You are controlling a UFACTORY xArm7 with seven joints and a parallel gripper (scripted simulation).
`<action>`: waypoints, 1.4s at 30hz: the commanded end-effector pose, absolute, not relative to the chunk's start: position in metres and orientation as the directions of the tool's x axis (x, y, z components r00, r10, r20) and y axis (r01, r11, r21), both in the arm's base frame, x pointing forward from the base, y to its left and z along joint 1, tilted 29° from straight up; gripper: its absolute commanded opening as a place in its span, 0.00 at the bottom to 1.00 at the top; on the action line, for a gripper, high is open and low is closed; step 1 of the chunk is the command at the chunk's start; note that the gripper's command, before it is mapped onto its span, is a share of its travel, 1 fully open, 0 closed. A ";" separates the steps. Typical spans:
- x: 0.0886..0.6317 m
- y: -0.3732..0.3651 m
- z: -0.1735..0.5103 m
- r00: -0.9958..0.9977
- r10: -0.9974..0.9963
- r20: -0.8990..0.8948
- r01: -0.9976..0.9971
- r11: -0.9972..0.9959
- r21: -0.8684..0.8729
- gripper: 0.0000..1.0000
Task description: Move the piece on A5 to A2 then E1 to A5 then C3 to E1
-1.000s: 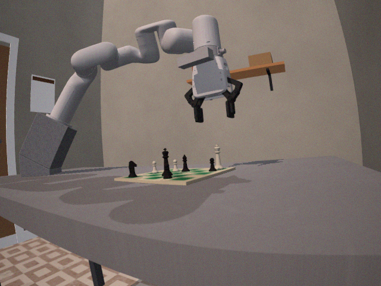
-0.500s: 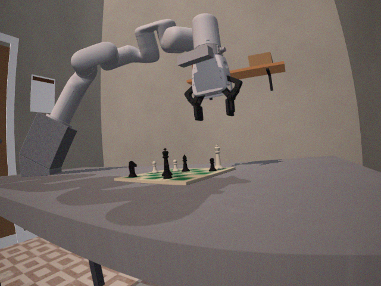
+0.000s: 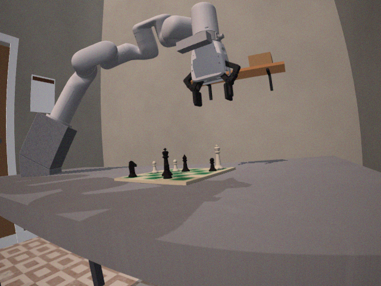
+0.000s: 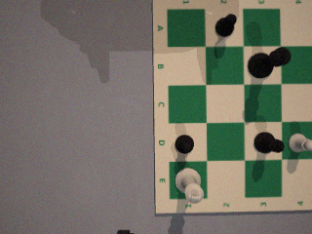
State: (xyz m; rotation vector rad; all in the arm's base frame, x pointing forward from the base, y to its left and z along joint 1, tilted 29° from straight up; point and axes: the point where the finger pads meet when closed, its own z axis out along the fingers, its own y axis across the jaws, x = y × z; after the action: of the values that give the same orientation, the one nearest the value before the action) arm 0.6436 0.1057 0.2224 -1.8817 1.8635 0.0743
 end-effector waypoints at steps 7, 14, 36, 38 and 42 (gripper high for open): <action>0.641 0.100 0.235 0.068 -0.927 -0.369 -0.952 0.051 -0.303 1.00; 0.641 0.100 0.235 0.068 -0.927 -0.369 -0.952 0.051 -0.303 1.00; 0.641 0.100 0.235 0.068 -0.927 -0.369 -0.952 0.051 -0.303 1.00; 0.641 0.100 0.235 0.068 -0.927 -0.369 -0.952 0.051 -0.303 1.00; 0.641 0.100 0.235 0.068 -0.927 -0.369 -0.952 0.051 -0.303 1.00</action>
State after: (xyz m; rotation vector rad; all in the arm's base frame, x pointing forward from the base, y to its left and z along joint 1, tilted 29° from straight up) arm 0.6400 0.1018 0.2326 -1.8825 1.8630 0.0743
